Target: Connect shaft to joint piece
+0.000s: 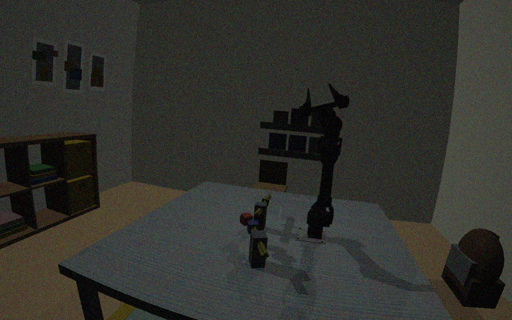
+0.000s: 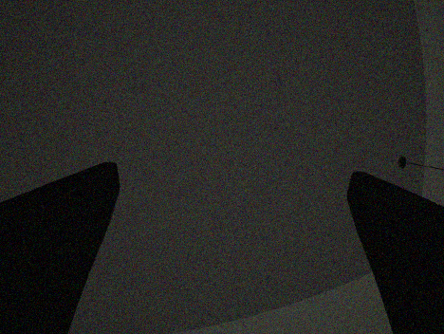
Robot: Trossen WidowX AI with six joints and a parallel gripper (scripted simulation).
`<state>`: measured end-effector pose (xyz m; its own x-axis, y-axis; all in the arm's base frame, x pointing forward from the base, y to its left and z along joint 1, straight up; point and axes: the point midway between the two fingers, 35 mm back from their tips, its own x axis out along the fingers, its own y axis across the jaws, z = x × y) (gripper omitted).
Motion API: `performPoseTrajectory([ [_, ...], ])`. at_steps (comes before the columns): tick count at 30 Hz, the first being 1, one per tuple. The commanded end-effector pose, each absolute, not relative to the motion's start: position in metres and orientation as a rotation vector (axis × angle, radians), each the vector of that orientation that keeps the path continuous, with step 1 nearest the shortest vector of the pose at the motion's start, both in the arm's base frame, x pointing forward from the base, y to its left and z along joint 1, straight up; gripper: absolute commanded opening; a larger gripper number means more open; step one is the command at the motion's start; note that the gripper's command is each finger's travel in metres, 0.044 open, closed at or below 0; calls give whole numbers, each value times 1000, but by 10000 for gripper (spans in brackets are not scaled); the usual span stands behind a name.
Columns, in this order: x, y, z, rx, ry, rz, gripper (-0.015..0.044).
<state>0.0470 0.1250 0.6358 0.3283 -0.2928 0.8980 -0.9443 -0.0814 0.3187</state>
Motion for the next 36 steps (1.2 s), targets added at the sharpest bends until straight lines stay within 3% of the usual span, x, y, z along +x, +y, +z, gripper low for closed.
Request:
performPoseTrajectory([
  [1, 47, 125, 636, 1593, -1150, 816, 426],
  [17, 77, 4, 639, 1638, -907, 581, 440],
  [36, 192, -97, 569, 1552, -412, 467, 440],
])
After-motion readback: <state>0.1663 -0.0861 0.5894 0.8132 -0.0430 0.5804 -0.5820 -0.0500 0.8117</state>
